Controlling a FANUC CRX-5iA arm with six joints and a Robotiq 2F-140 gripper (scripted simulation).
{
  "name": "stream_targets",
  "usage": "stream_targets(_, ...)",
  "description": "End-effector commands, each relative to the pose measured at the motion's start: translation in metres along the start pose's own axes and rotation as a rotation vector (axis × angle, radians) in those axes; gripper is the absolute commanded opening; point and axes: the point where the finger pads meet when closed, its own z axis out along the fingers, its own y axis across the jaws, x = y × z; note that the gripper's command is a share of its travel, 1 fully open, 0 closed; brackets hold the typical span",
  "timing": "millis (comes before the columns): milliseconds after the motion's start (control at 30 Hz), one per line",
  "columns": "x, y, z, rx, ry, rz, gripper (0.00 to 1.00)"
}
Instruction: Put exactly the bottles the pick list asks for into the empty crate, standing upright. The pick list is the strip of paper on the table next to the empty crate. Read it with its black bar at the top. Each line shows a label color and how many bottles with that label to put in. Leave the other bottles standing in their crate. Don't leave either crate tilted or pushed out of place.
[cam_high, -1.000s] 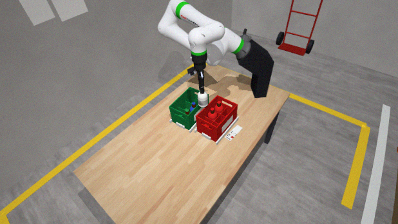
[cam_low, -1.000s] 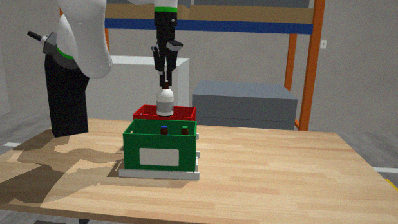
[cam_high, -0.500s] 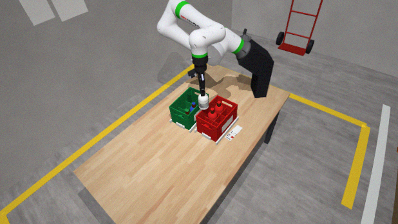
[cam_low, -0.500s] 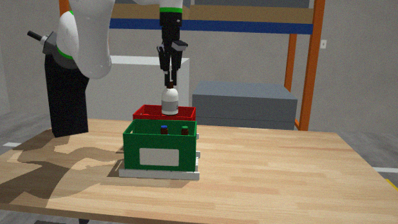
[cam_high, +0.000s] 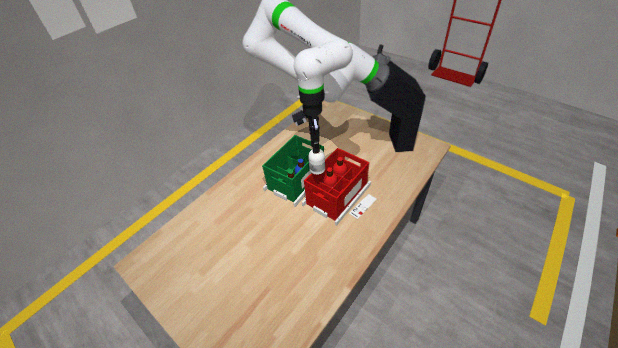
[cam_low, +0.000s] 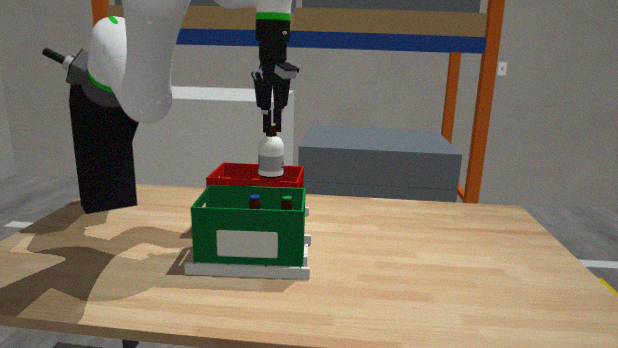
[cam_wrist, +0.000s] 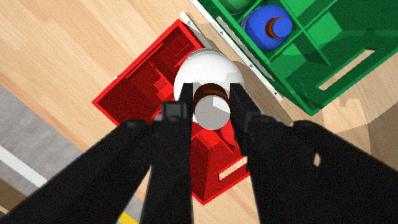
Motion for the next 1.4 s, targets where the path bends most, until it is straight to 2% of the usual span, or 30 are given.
stream_targets(0,0.0,-0.005,-0.001,0.001,0.001,0.0,0.1)
stream_targets(700,0.002,-0.045,-0.001,0.001,0.001,0.0,0.1)
stream_targets(1367,0.004,-0.046,-0.001,0.001,0.001,0.0,0.1)
